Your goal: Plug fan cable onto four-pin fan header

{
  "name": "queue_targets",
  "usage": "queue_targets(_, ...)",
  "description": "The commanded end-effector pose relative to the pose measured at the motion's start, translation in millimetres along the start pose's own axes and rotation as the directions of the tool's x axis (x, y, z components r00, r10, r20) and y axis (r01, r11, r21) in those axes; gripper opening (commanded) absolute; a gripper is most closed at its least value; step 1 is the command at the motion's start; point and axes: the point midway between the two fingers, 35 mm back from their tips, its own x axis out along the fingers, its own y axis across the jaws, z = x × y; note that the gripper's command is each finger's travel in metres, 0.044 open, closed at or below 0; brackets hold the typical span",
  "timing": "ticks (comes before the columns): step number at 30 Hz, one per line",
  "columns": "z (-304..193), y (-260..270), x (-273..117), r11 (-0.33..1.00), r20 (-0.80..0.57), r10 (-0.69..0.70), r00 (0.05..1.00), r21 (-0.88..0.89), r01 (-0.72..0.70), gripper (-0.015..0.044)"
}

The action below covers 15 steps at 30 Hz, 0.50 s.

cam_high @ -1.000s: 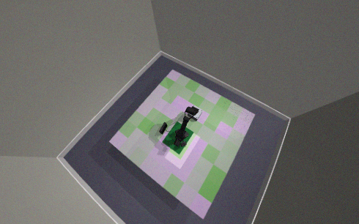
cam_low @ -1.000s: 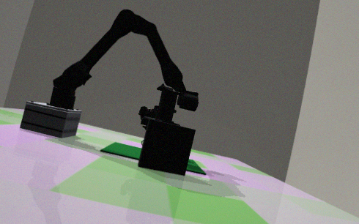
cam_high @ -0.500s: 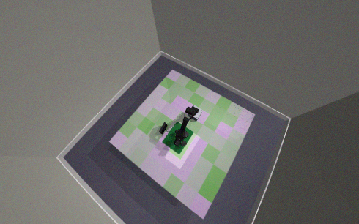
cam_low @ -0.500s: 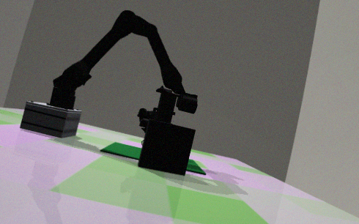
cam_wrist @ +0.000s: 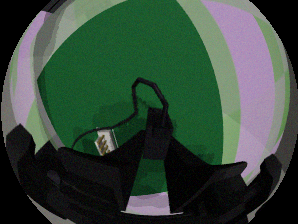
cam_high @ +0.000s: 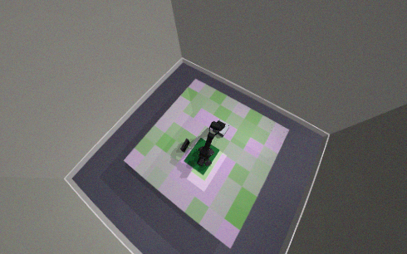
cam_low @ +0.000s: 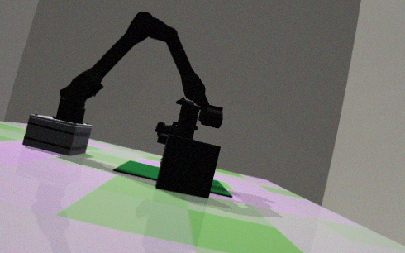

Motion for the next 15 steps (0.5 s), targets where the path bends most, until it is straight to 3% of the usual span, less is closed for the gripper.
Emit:
queue_targets(1,-0.1,-0.1,-0.2,1.000,0.000,0.000,1.000,0.000,0.000,0.0000)
queue_targets(5,-0.3,-0.2,-2.9,1.000,0.000,0.000,1.000,0.000,0.000,0.0000)
queue_targets(9,-0.7,-0.4,-47.3,1.000,0.006,0.001,1.000,-0.004,-0.001,0.0000)
queue_targets(15,-1.1,-0.4,-49.3,1.000,0.006,0.001,1.000,-0.005,-0.001,0.0000)
